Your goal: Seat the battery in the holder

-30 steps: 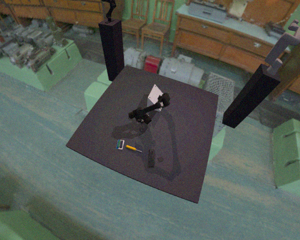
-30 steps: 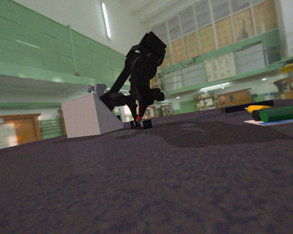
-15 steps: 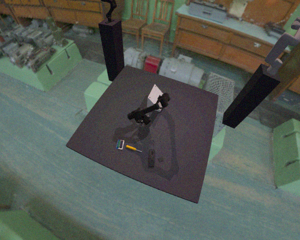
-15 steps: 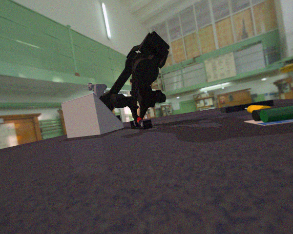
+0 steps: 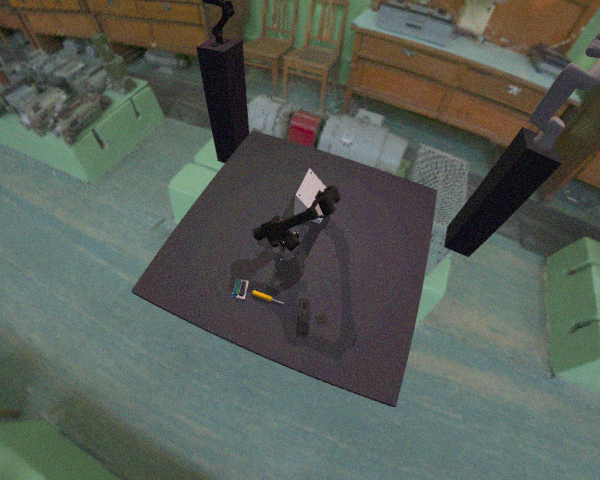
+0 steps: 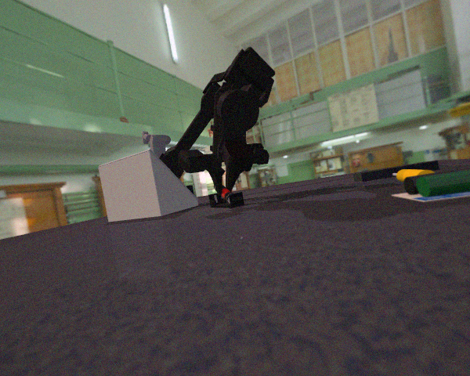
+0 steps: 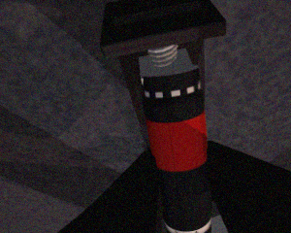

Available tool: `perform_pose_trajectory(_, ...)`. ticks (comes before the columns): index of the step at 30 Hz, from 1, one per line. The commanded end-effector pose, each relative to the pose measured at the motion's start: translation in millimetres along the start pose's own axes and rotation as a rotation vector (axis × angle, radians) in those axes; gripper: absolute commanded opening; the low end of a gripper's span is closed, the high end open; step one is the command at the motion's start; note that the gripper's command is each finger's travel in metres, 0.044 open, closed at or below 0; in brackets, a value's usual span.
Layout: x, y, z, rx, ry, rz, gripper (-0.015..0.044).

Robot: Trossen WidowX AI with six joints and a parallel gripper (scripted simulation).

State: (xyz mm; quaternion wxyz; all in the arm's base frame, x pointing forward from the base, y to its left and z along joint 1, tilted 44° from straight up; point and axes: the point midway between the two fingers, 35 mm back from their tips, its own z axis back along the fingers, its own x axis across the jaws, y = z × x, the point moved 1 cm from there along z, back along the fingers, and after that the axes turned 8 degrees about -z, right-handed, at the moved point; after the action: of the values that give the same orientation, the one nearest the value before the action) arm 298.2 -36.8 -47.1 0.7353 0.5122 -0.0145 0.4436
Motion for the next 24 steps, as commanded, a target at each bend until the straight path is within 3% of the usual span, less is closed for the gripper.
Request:
perform_pose_trajectory(1,0.5,-5.8,2.0,-0.011,-0.003,-0.004,0.0061)
perform_pose_trajectory(24,0.3,-7.9,0.4,-0.086,-0.002,-0.001,0.0061)
